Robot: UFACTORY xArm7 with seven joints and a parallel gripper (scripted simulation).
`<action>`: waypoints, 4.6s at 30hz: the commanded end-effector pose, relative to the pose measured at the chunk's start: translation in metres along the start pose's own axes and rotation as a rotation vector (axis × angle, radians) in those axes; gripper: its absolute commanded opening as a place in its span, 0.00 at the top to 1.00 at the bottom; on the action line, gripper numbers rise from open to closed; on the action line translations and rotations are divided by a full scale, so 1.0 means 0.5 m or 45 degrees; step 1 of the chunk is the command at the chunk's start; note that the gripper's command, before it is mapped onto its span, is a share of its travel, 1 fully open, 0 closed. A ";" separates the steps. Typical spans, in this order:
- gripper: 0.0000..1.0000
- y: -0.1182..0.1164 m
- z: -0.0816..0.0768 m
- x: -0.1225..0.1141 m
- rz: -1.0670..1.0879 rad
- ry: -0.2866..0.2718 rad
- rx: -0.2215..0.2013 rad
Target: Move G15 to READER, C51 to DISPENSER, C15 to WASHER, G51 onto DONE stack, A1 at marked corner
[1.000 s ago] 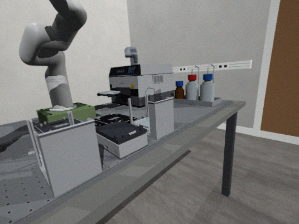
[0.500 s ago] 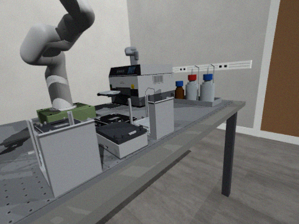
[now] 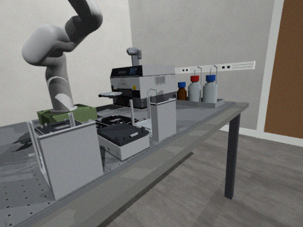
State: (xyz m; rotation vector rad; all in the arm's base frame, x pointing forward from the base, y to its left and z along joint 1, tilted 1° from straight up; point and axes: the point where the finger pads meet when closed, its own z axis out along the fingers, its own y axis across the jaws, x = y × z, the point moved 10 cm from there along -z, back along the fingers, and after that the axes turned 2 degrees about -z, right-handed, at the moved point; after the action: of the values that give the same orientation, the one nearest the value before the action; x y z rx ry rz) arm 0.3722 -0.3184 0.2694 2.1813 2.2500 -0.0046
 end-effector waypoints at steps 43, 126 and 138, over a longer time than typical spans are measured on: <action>1.00 -0.240 -0.003 0.044 0.005 -0.006 -0.003; 1.00 -0.700 -0.002 0.041 0.011 -0.006 0.000; 1.00 -0.713 -0.002 -0.025 0.011 -0.006 0.000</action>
State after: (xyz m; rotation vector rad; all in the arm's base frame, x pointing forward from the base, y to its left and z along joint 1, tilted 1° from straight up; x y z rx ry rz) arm 0.0184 -0.3294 0.2689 2.1883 2.2380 -0.0071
